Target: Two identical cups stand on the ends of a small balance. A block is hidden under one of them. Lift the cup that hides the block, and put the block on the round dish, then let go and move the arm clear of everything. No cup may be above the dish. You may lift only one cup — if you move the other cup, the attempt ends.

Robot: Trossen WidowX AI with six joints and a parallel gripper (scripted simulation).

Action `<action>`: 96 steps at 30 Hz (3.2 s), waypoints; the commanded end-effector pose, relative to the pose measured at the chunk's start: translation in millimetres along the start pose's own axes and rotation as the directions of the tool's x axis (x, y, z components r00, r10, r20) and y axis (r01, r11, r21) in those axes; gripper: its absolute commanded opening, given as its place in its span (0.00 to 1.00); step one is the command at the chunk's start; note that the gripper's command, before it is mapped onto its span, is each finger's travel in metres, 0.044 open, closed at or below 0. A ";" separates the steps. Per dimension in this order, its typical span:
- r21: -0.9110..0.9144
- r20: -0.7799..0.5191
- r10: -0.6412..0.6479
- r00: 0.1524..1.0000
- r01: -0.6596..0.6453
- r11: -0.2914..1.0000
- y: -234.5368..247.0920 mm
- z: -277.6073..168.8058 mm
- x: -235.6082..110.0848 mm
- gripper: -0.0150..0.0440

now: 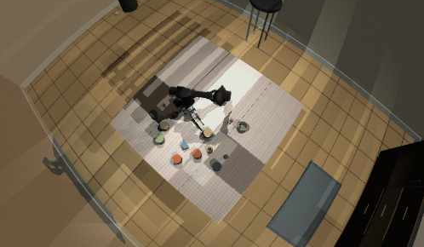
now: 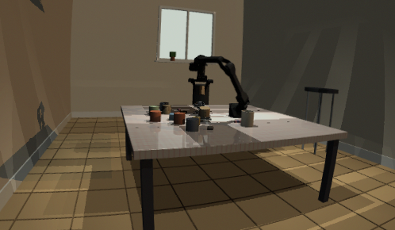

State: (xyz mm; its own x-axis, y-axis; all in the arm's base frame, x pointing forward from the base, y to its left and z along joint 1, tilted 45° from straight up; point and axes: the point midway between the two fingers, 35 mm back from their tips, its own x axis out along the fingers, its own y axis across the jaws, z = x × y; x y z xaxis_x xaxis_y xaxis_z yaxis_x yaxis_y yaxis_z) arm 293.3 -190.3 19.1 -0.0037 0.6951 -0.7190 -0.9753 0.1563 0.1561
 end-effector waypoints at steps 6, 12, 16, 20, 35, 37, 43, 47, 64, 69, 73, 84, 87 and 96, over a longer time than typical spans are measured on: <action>0.000 -0.001 -0.002 1.000 0.002 1.000 -0.3 -0.3 0.1 0.25; 0.000 -0.001 -0.002 1.000 0.002 1.000 -0.3 -0.3 0.1 0.25; 0.000 -0.001 -0.002 1.000 0.002 1.000 -0.3 -0.3 0.1 0.25; 0.000 -0.001 -0.002 1.000 0.002 1.000 -0.3 -0.3 0.1 0.25; -0.001 -0.002 -0.002 1.000 0.002 1.000 1.2 -5.3 1.2 0.25; -0.003 -0.006 -0.002 1.000 0.002 1.000 5.6 -18.8 4.4 0.25; -0.012 -0.016 0.000 1.000 0.000 1.000 22.9 -61.1 16.7 0.25; -0.018 -0.020 0.002 1.000 -0.002 1.000 36.6 -87.3 26.4 0.25; -0.048 -0.018 0.019 1.000 -0.019 0.999 108.1 -176.1 80.3 0.25; -0.052 -0.016 0.020 1.000 -0.021 0.998 114.9 -182.0 86.7 0.25; -0.052 -0.016 0.020 1.000 -0.021 0.998 114.8 -182.4 96.0 0.25; -0.052 -0.015 0.020 1.000 -0.021 0.998 115.6 -182.4 126.2 0.25; -0.052 -0.015 0.020 1.000 -0.021 0.998 115.6 -182.5 129.2 0.25; -0.052 -0.015 0.020 1.000 -0.020 0.998 115.8 -182.6 144.1 0.25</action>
State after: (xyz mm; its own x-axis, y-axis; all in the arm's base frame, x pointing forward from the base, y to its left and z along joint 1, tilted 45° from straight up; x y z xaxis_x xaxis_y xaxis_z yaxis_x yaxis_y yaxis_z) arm 139.0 -203.6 -187.0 -0.0297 0.6869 -0.7261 -0.9856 0.1009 0.1357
